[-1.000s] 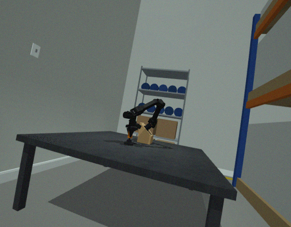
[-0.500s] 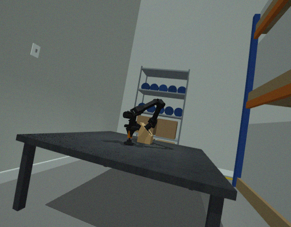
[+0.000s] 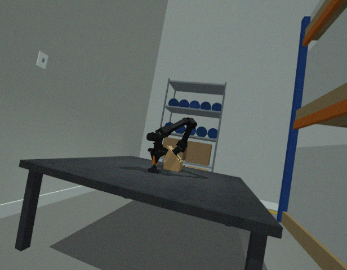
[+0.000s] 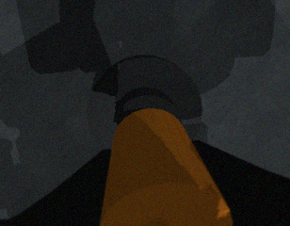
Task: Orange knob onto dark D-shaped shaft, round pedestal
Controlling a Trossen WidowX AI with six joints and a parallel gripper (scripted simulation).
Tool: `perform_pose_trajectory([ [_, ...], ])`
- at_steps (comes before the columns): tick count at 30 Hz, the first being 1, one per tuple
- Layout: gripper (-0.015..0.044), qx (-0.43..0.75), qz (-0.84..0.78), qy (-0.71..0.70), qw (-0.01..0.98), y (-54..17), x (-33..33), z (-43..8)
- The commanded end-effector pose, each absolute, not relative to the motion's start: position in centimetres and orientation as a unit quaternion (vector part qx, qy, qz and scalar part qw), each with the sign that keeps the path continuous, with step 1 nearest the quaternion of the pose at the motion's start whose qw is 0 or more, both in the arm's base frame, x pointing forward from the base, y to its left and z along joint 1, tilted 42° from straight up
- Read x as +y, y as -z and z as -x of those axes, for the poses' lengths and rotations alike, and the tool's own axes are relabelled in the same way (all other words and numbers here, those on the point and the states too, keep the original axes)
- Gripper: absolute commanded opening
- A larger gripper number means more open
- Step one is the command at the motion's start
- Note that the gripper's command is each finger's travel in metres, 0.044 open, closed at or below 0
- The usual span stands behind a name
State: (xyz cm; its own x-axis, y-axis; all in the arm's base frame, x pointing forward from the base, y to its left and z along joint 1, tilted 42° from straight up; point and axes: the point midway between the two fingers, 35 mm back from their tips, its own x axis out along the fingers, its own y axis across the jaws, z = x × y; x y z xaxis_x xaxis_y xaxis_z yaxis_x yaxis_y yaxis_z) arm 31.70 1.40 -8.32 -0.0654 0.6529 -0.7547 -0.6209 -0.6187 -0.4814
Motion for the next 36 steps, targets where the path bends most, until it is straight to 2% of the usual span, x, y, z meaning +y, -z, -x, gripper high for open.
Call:
perform_pose_trajectory([
  [1,0.0000,-0.018,0.527,-0.729,0.436,8.34,1.45,-31.74],
  [17,0.0000,0.002,0.515,-0.729,0.450,7.96,1.13,-31.85],
  [27,0.0000,0.204,0.370,-0.700,0.576,8.17,1.22,-31.77],
  [36,0.0000,0.405,0.180,-0.606,0.660,8.44,1.36,-31.55],
])
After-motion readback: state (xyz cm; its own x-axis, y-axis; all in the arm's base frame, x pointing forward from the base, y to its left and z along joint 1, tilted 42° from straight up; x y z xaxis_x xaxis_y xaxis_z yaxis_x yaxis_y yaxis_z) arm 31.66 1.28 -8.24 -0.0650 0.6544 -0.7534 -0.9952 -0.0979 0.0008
